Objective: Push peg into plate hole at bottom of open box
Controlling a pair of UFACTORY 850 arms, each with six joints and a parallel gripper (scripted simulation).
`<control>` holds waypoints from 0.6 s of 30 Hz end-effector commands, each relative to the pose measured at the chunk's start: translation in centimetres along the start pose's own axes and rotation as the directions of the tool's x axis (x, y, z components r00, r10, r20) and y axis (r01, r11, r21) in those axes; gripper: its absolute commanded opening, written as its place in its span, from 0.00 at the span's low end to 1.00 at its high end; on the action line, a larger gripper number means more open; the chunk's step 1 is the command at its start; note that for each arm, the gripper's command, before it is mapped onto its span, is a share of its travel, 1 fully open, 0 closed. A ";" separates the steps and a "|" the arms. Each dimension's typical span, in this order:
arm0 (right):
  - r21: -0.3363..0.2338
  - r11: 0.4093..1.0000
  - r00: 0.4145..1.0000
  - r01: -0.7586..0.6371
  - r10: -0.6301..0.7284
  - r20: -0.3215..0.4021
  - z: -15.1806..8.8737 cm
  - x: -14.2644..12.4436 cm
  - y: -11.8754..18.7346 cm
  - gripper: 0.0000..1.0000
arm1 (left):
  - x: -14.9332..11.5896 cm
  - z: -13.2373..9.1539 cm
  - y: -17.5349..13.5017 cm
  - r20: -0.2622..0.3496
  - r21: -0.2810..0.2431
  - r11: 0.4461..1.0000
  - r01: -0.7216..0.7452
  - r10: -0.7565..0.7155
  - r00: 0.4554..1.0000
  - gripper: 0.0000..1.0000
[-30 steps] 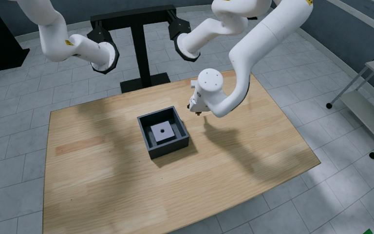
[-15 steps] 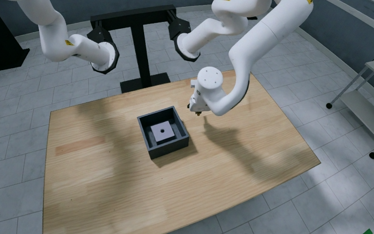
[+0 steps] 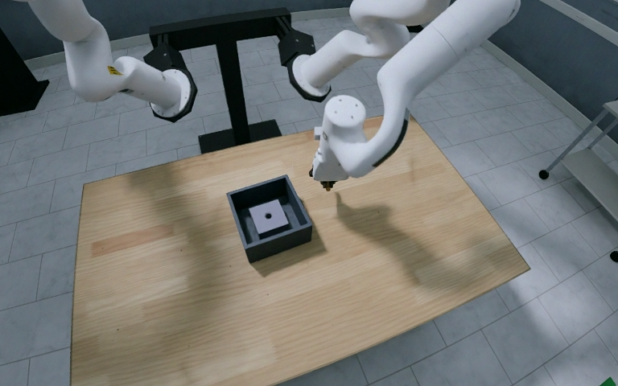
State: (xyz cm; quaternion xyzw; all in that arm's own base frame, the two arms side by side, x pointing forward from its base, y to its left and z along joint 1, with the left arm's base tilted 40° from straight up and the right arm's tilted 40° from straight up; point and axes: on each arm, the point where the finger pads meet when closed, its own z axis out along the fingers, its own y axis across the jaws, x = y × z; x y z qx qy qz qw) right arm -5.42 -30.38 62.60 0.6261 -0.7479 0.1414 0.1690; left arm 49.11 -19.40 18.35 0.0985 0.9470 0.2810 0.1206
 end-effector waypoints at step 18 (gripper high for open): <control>0.000 1.000 1.000 0.000 0.000 -0.002 -0.1 0.0 0.0 1.00 | 0.0 -0.1 0.0 0.355 0.000 1.000 0.002 -0.001 0.935 0.00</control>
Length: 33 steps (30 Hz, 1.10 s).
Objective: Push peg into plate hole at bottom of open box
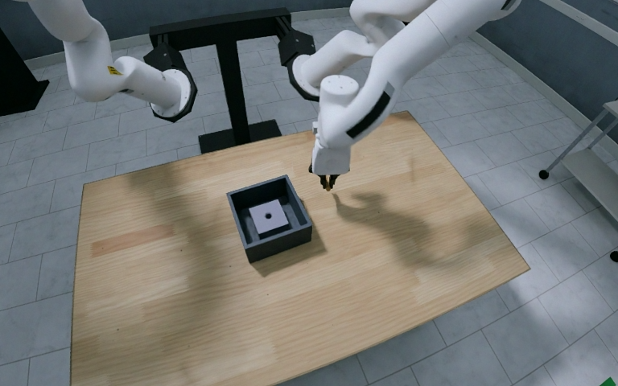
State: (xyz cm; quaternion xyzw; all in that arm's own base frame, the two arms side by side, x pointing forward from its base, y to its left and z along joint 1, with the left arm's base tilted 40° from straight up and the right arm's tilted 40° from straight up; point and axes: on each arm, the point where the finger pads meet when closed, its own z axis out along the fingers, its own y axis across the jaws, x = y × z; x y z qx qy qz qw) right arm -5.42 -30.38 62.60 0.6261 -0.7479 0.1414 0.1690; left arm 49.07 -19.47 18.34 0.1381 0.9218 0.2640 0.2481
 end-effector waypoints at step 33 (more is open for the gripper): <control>0.000 1.000 1.000 0.000 0.000 -0.002 -0.1 0.0 0.0 1.00 | -0.1 0.0 0.1 0.768 -0.006 1.000 0.005 0.001 0.641 0.00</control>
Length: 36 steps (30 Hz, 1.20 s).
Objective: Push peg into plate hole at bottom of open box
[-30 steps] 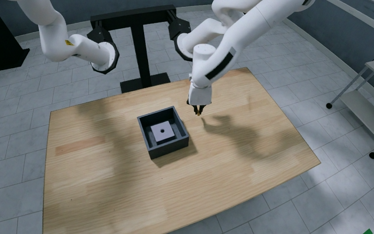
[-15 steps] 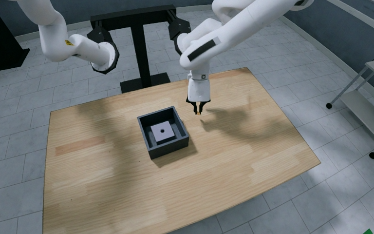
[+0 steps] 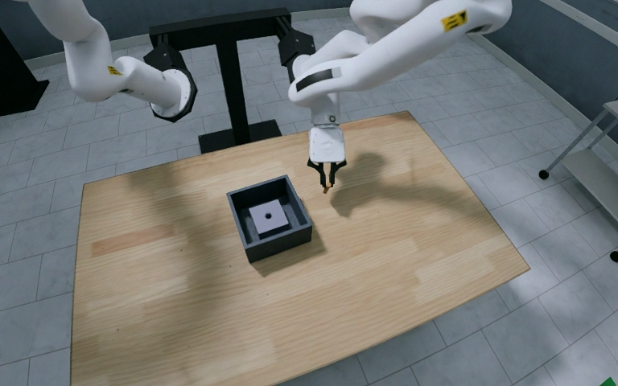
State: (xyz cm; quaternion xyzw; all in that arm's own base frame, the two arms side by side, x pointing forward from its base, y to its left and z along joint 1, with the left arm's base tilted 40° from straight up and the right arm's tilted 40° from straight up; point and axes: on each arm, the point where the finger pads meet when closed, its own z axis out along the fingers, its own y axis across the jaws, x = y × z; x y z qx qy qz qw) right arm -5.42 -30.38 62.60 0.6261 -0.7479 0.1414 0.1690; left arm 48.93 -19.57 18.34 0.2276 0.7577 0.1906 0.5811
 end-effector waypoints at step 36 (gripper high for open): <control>0.000 1.000 1.000 0.000 0.000 -0.002 -0.1 0.0 0.0 1.00 | 0.0 0.2 0.2 0.343 -0.007 1.000 -0.001 0.004 0.939 0.00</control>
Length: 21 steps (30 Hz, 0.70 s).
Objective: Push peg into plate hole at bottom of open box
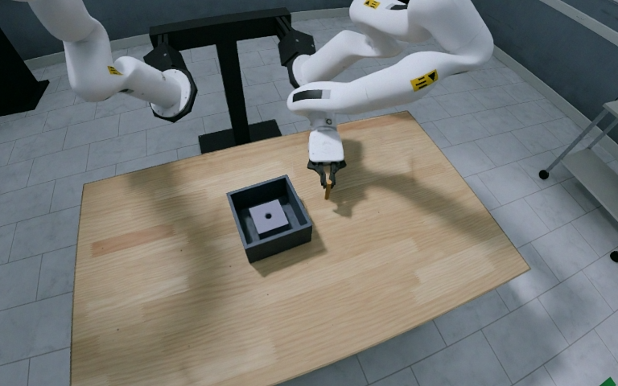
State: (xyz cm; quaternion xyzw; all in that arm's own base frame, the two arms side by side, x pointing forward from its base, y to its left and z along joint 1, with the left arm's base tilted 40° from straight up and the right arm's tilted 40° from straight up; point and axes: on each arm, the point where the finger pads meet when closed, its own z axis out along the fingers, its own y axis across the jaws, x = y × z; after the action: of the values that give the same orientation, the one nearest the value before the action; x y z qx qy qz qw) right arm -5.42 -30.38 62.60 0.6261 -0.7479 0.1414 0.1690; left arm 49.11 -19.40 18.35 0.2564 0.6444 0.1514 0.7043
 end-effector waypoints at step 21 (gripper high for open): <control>0.000 1.000 1.000 0.000 0.000 -0.002 -0.1 0.0 0.0 1.00 | 2.3 0.9 0.0 0.001 0.000 1.000 0.000 0.000 1.000 0.00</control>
State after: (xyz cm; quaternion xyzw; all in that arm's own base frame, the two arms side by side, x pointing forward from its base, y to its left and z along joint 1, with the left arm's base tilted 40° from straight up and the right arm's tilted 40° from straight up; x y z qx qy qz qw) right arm -5.42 -30.38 62.60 0.6261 -0.7479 0.1414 0.1690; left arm 50.08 -18.38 16.64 0.2563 0.6447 0.1515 0.7041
